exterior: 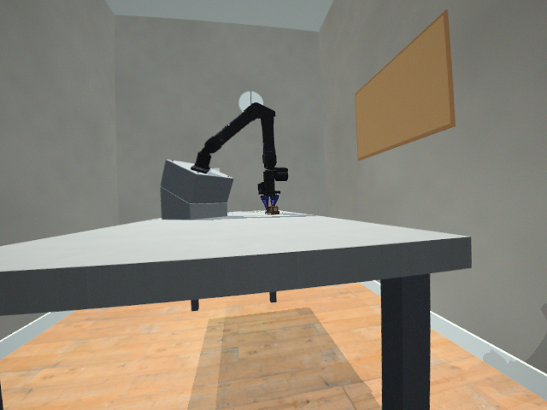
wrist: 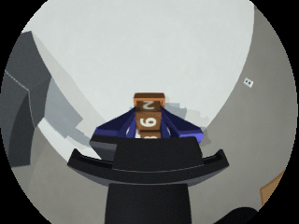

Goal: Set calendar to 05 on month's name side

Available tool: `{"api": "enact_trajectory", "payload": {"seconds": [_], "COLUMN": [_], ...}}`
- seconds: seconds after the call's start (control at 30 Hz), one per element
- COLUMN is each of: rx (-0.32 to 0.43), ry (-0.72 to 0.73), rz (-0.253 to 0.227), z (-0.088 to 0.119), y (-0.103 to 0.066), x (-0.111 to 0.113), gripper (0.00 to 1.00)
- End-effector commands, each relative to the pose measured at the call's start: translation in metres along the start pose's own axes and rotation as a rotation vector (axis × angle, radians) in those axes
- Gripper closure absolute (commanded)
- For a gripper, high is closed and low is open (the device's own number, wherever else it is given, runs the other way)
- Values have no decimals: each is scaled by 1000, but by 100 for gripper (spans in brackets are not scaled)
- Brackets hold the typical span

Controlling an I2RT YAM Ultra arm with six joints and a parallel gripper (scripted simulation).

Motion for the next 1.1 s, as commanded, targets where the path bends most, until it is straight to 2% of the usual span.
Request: {"api": "enact_trajectory", "payload": {"seconds": [0.0, 0.17, 0.2, 0.33, 0.47, 0.9, 1.07], "rx": [-7, -7, -7, -7, -7, -7, -7], "ry": [1, 1, 1, 1, 1, 1, 1], "rz": [20, 20, 20, 20, 20, 20, 20], "z": [0, 0, 0, 0, 0, 0, 0], "y": [-3, -3, -3, -3, -3, -4, -13], "x": [-7, -7, -7, -7, -7, -7, -7], "gripper": [69, 65, 61, 61, 53, 53, 53]}}
Point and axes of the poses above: the point where the finger pads meet when closed, its own y axis out along the fingers, its own x axis across the jaws, z = x × y, the point moved 1 cm from there along -y, back along the fingers, and after that the axes turned 12 degrees about -y, right-handed, at the moved point
